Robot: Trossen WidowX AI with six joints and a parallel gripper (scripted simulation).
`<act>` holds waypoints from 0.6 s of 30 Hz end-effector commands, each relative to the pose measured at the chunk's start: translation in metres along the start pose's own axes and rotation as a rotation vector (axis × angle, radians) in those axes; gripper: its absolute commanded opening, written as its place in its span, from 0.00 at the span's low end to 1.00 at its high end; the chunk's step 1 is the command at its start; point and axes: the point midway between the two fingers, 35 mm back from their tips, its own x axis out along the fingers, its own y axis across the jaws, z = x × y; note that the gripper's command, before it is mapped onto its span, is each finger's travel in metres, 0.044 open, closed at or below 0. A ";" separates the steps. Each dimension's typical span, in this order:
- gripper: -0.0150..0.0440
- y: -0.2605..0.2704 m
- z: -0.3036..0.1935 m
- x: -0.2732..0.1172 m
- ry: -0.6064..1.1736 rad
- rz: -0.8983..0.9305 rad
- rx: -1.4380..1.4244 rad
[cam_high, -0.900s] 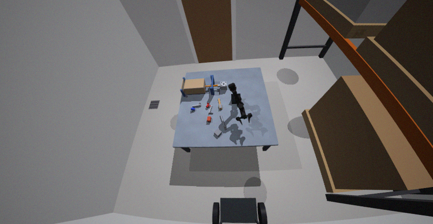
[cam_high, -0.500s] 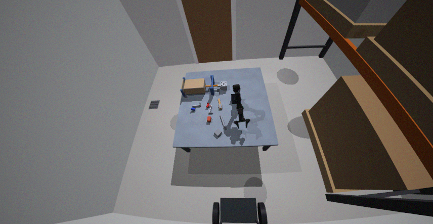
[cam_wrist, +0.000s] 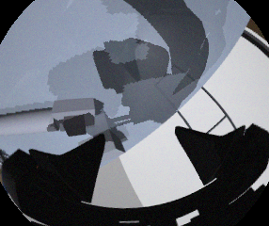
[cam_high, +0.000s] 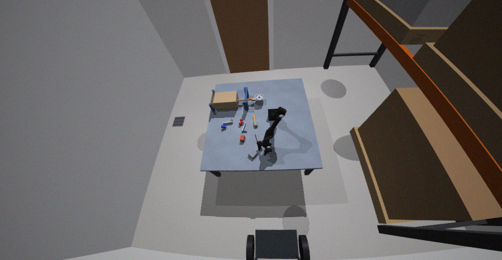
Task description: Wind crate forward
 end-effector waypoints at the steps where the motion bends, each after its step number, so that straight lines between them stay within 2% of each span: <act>1: 1.00 0.062 -0.032 0.013 -0.007 0.189 0.233; 7: 1.00 0.155 -0.067 0.005 0.024 0.436 0.566; 14: 1.00 0.253 -0.095 -0.040 0.085 0.673 0.938; 18: 1.00 0.281 -0.093 -0.058 0.090 0.748 1.109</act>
